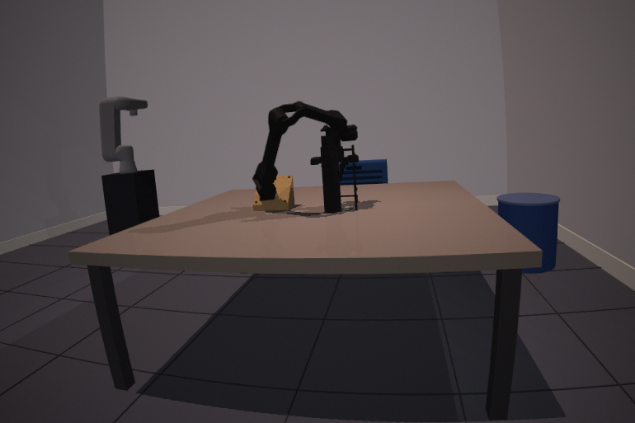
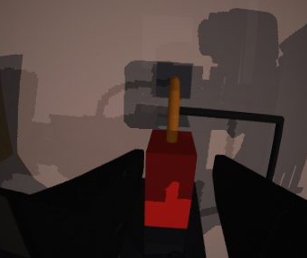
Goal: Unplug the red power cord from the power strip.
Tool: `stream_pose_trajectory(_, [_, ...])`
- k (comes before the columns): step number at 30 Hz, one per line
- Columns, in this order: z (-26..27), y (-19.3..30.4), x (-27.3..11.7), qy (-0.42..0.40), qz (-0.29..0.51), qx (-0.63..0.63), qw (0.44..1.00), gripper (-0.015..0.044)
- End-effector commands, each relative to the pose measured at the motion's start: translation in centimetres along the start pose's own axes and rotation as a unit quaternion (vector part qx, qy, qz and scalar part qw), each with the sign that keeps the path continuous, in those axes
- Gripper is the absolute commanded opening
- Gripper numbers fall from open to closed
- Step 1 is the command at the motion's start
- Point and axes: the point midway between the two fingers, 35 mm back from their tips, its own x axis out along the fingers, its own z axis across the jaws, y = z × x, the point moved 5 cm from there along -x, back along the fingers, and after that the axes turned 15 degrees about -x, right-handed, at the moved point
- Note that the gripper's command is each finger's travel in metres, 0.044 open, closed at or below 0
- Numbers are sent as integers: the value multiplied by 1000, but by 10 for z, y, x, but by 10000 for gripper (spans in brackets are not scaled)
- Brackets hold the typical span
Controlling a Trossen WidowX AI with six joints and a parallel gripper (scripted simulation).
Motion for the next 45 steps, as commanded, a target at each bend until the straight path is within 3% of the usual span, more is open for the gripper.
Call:
stream_pose_trajectory(1, [5,7,2,-3,4,-4,1000,160])
stream_pose_trajectory(24, [6,8,14,-3,4,-4,1000,160])
stream_pose_trajectory(28, [4,8,12,-2,1,0,1000,55])
stream_pose_trajectory(36, [4,8,12,-2,1,0,1000,2])
stream_pose_trajectory(45, [1,-1,11,-2,1,-1,1000,0])
